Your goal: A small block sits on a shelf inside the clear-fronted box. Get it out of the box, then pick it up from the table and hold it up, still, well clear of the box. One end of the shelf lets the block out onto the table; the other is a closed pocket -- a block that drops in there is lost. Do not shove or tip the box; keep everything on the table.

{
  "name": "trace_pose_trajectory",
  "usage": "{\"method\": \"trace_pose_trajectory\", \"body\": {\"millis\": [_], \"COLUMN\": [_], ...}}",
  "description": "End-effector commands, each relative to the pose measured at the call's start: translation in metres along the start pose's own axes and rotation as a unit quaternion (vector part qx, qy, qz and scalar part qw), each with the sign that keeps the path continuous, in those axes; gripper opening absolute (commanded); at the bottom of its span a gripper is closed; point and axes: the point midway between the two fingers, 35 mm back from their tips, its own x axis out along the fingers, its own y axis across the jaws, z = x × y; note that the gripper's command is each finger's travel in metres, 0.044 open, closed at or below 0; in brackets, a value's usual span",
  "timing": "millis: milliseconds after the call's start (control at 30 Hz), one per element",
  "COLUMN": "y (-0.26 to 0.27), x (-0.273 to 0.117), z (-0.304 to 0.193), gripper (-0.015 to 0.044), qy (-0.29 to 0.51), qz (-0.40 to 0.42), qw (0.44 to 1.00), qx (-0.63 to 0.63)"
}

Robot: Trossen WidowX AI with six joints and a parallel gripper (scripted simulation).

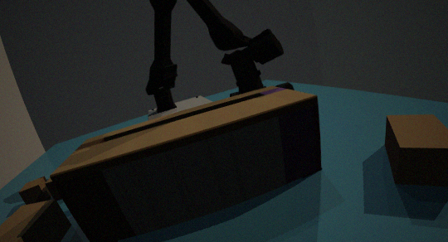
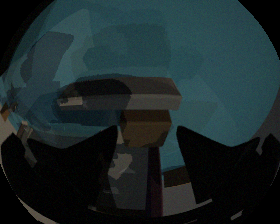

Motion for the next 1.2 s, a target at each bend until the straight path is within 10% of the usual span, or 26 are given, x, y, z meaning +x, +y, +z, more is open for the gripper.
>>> {"method": "trace_pose_trajectory", "body": {"millis": [0, 400, 1167], "y": [0.004, 0.003, 0.017], "x": [0.005, -0.003, -0.085], "z": [0.005, 0.000, -0.029], "gripper": [0.0259, 0.0000, 0.0000], "qy": [-0.004, -0.003, -0.005], "qz": [0.006, 0.006, -0.031], "qw": [1.000, 1.000, 0.997], "qx": [-0.004, -0.003, -0.068]}}
